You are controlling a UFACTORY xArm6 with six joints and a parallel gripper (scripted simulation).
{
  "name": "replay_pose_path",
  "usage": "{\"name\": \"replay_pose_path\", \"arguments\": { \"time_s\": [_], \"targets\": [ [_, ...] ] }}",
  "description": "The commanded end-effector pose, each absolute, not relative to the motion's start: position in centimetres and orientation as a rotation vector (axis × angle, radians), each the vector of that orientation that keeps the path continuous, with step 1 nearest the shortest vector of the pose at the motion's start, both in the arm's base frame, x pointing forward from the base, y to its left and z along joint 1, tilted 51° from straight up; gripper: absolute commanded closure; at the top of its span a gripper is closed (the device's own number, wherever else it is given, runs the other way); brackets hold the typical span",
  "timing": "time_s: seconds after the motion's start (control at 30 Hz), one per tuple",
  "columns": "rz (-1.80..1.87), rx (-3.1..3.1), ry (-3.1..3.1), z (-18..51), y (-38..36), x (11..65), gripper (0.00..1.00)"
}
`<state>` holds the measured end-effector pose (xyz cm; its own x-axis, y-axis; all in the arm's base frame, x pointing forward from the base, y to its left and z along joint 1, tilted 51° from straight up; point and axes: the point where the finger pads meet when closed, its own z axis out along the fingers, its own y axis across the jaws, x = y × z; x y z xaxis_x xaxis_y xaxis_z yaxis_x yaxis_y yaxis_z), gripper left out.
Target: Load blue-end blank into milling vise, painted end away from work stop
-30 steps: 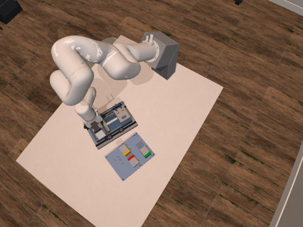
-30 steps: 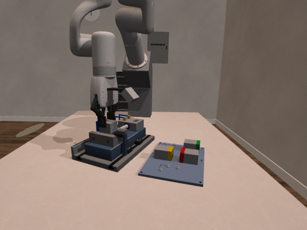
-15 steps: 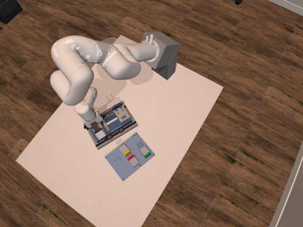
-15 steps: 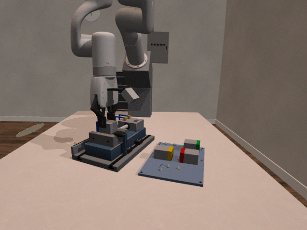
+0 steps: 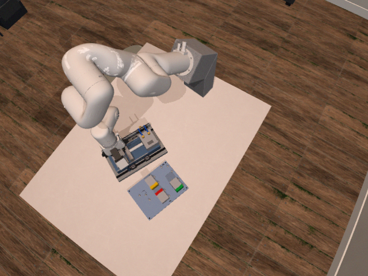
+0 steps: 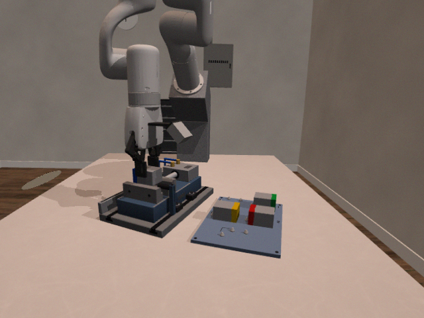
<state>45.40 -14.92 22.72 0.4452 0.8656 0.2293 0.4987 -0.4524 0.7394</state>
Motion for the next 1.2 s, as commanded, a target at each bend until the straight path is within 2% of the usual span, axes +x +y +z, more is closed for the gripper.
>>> {"name": "replay_pose_path", "arguments": {
  "time_s": [0.0, 1.17],
  "targets": [
    [0.813, 2.108, 1.136, 22.77, -14.93, 45.47, 1.00],
    [0.813, 2.107, 1.135, 22.57, -14.99, 45.69, 1.00]
  ]
}}
